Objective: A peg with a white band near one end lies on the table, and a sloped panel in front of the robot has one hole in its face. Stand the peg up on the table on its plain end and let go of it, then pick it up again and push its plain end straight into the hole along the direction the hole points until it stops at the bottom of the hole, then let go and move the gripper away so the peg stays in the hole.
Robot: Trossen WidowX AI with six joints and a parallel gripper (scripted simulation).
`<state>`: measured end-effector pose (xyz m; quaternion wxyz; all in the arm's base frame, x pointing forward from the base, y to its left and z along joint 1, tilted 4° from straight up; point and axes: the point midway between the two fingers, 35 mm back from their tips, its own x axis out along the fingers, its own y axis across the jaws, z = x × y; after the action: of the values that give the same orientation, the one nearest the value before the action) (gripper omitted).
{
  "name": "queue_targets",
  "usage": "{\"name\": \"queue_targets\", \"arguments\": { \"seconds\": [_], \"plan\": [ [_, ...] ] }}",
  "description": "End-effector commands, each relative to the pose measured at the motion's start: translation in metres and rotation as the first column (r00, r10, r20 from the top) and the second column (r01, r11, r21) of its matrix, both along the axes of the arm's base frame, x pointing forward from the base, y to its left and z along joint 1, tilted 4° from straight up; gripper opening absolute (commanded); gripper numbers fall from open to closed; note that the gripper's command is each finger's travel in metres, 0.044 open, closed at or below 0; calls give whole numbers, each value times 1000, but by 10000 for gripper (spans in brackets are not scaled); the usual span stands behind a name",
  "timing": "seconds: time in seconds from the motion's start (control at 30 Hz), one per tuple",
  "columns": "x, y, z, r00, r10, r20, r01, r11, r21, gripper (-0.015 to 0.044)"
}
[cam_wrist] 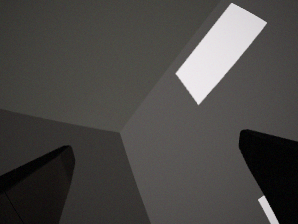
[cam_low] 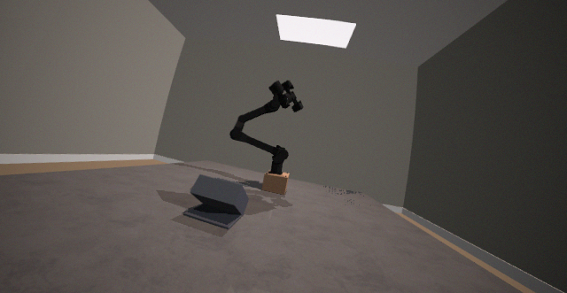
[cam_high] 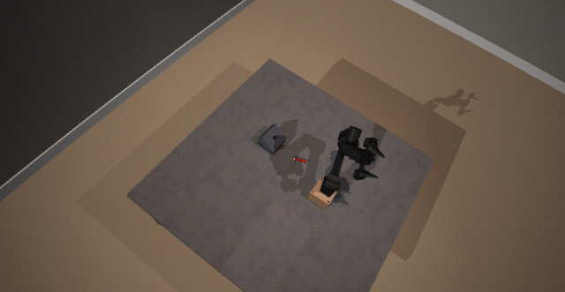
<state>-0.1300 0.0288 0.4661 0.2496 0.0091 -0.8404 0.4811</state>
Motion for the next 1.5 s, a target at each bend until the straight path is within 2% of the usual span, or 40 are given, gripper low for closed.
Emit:
{"name": "queue_targets", "arguments": {
  "seconds": [0.0, 0.53, 0.87, 1.47],
  "plan": [
    [0, 17, 0, 999, -25, -21, 22, 994, -106, 440],
    [14, 91, -11, 975, -180, -130, 87, 848, -522, 440],
    [31, 125, -26, 940, -312, -139, 157, 757, -635, 440],
    [81, 189, -54, 790, -556, -259, -1, 421, -907, 440]
  ]
}}
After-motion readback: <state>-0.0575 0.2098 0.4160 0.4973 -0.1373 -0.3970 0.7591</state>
